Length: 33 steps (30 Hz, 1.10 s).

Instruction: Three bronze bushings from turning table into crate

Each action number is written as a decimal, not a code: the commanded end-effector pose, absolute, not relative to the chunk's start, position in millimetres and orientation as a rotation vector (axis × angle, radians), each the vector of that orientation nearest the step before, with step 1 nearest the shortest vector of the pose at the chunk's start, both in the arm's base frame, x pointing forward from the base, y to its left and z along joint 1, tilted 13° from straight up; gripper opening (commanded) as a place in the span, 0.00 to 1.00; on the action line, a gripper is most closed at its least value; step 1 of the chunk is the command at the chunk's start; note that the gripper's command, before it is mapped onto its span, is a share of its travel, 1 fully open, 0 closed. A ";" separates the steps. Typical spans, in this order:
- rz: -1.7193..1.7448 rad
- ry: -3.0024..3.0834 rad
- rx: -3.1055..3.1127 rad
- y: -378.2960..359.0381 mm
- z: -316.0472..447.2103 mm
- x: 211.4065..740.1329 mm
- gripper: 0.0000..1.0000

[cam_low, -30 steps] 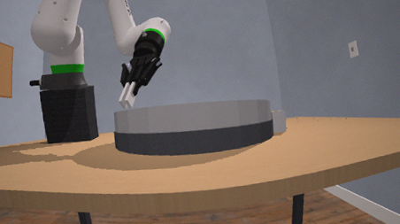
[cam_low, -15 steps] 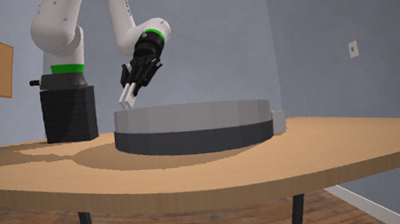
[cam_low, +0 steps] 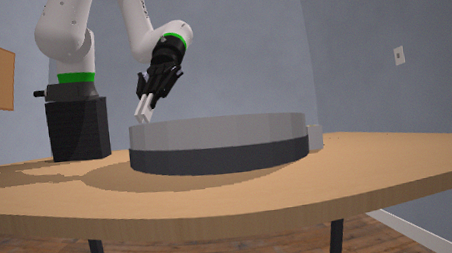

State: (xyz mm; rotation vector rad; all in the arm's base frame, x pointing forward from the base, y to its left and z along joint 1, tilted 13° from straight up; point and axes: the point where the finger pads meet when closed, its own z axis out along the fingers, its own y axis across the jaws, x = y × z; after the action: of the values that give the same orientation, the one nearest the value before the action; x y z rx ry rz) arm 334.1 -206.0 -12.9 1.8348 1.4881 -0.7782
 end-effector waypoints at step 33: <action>-0.778 1.488 1.835 -208.3 -23.0 334.9 0.07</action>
State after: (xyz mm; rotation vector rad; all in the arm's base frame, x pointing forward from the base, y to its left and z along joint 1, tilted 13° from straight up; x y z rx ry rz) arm 334.8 -208.3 -23.1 1.8348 1.4881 -0.7782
